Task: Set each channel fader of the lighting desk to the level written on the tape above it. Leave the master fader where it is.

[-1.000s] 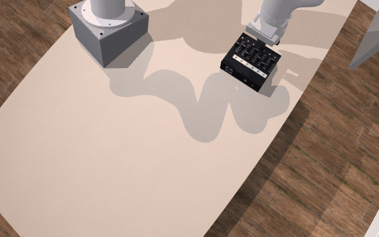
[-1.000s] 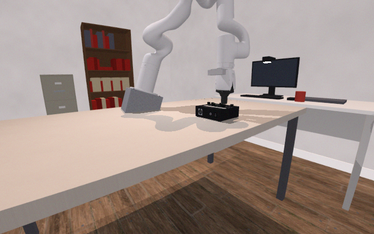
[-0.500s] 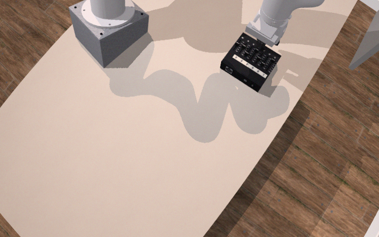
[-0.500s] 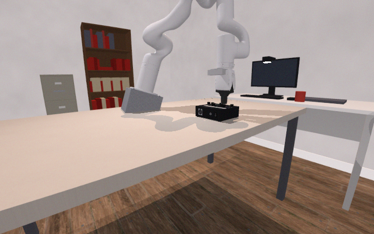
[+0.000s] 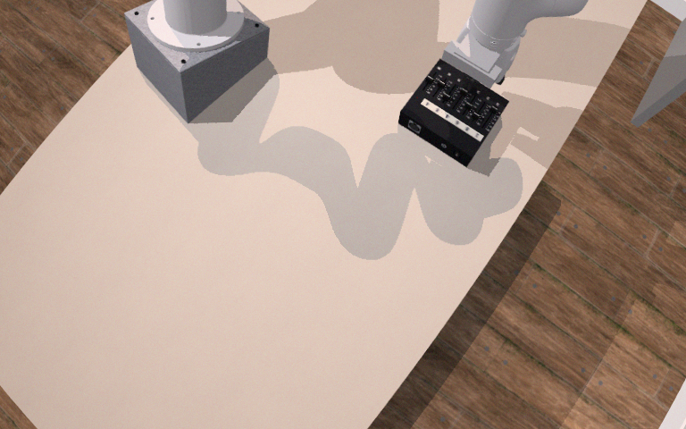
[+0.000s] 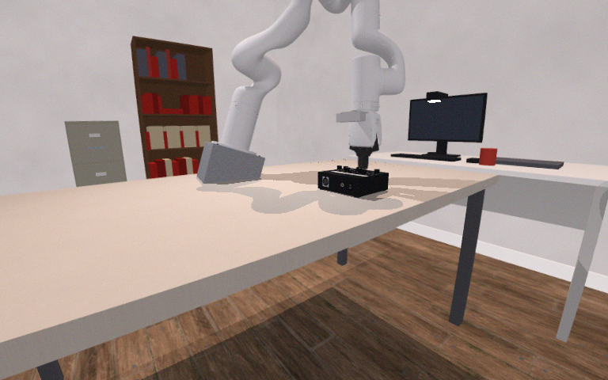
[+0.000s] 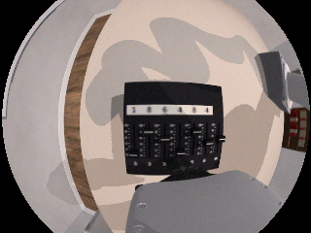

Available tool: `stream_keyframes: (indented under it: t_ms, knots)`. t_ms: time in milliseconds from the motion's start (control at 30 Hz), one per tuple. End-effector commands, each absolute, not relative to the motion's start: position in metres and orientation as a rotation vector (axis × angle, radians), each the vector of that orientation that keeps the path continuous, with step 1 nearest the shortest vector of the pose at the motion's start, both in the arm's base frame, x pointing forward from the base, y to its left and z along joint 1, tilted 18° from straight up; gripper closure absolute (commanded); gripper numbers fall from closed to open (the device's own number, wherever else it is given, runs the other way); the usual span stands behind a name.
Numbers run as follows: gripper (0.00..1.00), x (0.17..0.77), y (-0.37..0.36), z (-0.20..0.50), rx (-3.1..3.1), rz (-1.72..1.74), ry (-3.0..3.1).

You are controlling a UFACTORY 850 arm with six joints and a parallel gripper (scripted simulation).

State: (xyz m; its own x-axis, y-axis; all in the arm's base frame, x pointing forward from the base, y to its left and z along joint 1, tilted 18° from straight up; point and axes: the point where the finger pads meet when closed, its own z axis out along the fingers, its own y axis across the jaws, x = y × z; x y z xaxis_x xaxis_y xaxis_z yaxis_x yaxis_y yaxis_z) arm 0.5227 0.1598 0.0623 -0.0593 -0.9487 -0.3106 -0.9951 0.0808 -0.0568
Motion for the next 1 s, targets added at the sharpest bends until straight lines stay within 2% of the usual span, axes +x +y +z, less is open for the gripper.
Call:
stream_keyframes:
  t_ms: [0,967]
  knots:
    - [1.0,0.5234,0.1569,0.062,-1.947,0.247,2.093]
    - [1.0,0.5228,0.1479,0.0591,-1.947,0.247,2.093]
